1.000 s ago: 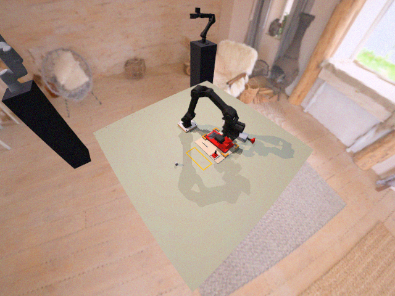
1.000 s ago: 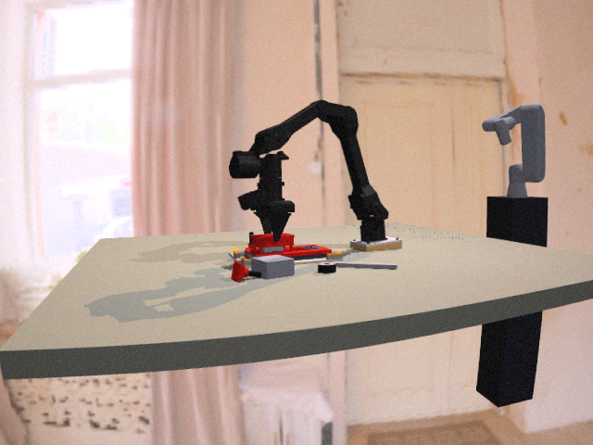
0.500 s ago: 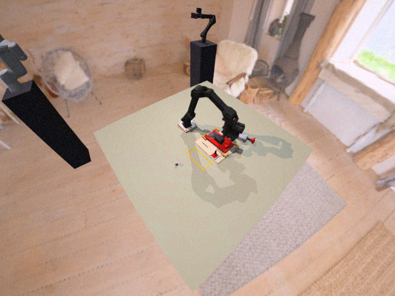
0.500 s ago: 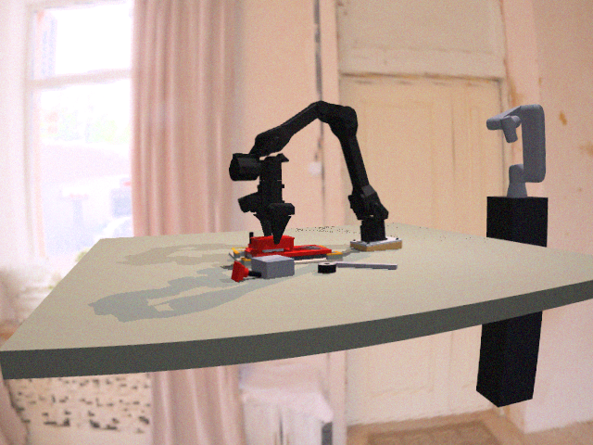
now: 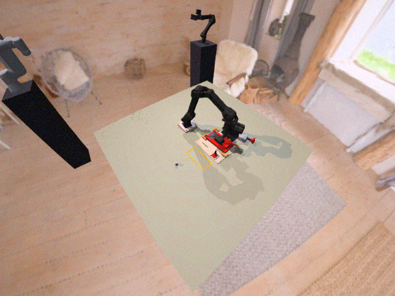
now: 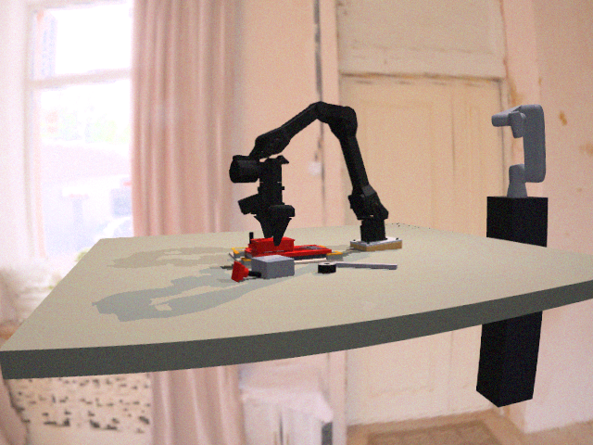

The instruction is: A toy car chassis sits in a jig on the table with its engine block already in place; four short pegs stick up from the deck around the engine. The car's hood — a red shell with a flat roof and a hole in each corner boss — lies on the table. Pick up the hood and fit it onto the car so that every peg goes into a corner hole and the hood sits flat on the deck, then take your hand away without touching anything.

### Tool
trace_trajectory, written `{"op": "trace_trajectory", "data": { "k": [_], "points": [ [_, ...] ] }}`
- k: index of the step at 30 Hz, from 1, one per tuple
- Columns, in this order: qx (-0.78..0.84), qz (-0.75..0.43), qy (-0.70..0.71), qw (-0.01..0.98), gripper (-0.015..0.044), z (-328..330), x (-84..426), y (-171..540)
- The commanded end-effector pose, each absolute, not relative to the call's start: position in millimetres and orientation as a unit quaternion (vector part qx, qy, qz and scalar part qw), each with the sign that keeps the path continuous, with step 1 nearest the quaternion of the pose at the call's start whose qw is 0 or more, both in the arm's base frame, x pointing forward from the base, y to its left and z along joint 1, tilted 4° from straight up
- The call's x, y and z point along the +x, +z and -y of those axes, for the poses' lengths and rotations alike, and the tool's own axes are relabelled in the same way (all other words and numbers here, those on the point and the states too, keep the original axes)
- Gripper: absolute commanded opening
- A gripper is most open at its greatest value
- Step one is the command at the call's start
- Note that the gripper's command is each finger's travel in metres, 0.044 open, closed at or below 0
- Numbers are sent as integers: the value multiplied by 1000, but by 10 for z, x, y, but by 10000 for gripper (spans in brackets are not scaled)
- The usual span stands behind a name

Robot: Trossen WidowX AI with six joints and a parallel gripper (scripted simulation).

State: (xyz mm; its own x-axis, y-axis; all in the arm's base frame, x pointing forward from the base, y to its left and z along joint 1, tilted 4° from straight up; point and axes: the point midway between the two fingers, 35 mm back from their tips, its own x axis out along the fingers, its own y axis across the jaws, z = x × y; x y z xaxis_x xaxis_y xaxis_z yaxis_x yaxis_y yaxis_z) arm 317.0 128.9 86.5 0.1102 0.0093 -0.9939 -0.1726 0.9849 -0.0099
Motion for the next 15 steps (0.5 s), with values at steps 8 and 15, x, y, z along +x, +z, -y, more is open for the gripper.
{"op": "trace_trajectory", "data": {
  "k": [8,15],
  "points": [
    [-61,-664,61,743,131,-1290,3170,866],
    [-61,-664,61,743,315,-1290,3170,866]
  ]
}}
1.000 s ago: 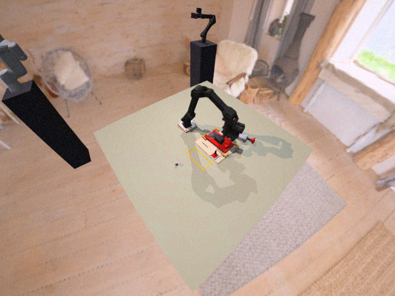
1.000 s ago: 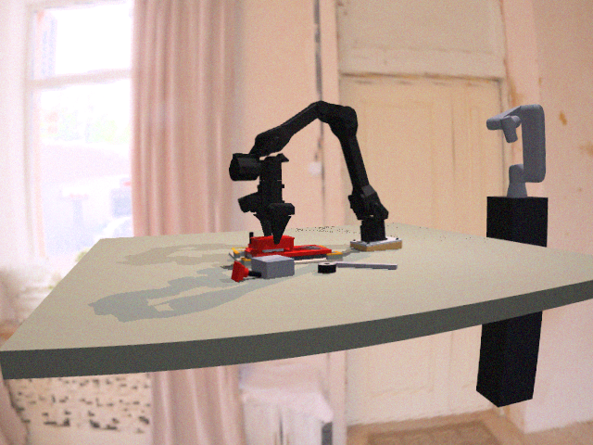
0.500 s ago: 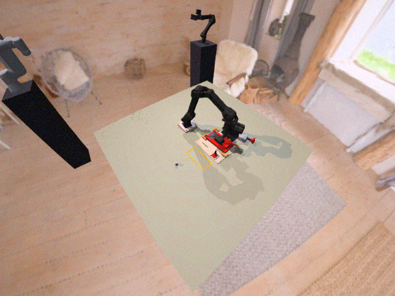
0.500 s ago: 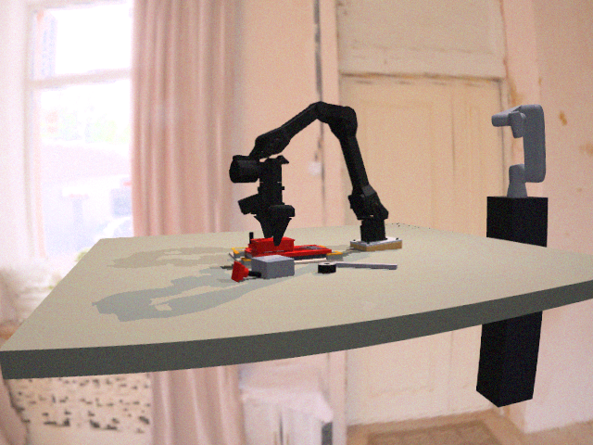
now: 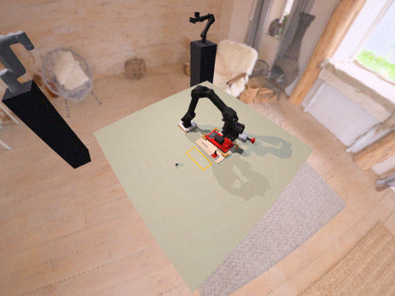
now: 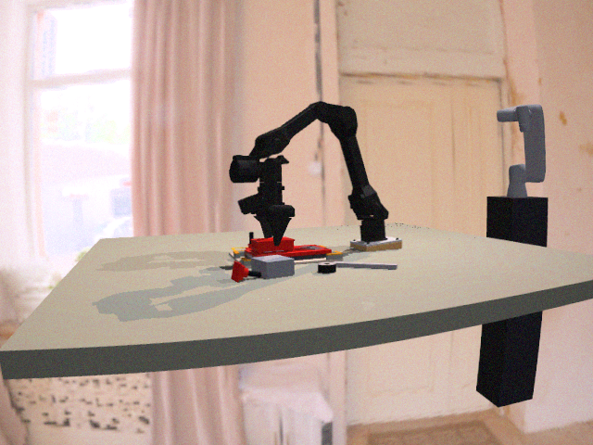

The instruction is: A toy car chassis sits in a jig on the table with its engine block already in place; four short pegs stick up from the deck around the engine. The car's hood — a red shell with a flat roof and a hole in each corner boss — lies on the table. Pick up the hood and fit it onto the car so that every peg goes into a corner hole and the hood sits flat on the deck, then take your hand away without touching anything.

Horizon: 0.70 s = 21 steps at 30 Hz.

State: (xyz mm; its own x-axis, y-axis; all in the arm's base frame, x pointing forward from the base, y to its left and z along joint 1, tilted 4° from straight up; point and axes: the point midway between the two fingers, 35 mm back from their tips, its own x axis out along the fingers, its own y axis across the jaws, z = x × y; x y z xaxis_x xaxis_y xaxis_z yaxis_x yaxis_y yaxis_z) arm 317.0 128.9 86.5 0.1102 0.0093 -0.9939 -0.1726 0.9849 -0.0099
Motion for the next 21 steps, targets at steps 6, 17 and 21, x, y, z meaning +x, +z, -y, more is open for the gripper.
{"op": "trace_trajectory", "data": {
  "k": [6,17,21],
  "points": [
    [-61,-664,61,743,440,-1290,3170,866],
    [-65,-665,57,741,440,-1297,3102,1531],
    [-65,-665,57,741,440,-1296,3099,1546]
  ]
}}
